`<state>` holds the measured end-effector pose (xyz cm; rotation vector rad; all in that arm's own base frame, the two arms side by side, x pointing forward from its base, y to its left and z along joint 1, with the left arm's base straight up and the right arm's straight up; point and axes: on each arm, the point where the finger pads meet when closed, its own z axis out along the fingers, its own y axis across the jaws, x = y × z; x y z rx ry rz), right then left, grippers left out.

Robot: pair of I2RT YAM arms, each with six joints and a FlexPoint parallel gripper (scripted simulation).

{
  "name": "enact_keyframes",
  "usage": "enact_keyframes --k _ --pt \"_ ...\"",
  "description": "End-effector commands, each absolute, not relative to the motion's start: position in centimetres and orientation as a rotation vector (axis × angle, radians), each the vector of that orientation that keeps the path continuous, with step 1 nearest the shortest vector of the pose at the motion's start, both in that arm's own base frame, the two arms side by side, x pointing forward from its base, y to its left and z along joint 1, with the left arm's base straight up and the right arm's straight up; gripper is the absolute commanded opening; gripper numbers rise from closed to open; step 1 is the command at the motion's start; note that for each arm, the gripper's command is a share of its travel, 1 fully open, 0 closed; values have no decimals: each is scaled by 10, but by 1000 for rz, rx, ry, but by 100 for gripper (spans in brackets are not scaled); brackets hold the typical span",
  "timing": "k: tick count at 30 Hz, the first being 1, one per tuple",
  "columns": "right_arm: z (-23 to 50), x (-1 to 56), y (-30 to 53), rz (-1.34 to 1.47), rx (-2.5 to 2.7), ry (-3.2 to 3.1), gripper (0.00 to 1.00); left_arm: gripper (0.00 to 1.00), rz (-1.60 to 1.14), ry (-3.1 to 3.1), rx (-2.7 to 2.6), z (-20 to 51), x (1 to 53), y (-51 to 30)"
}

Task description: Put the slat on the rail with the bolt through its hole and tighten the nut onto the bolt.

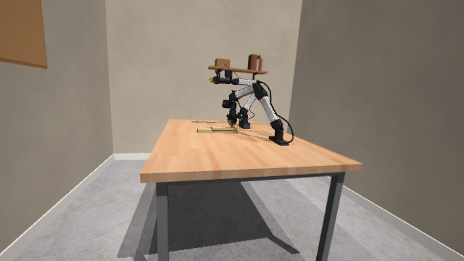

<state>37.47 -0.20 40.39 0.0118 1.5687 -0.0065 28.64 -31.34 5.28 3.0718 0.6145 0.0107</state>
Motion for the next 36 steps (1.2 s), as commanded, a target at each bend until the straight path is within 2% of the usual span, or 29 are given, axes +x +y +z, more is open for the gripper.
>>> enact_keyframes --k 1,9,11,25,36 --pt "405 375 0 0 0 1563 100 14 7 594 3077 42 285 -316" --pt "405 375 0 0 0 1563 100 14 8 603 3075 45 286 -316" --pt "407 374 0 -2 4 1559 100 36 19 607 3061 57 287 -316" --pt "409 373 -1 -4 8 1555 100 36 19 607 3061 57 287 -316" --pt "380 402 22 78 4 1698 100 36 19 607 3061 57 287 -316"
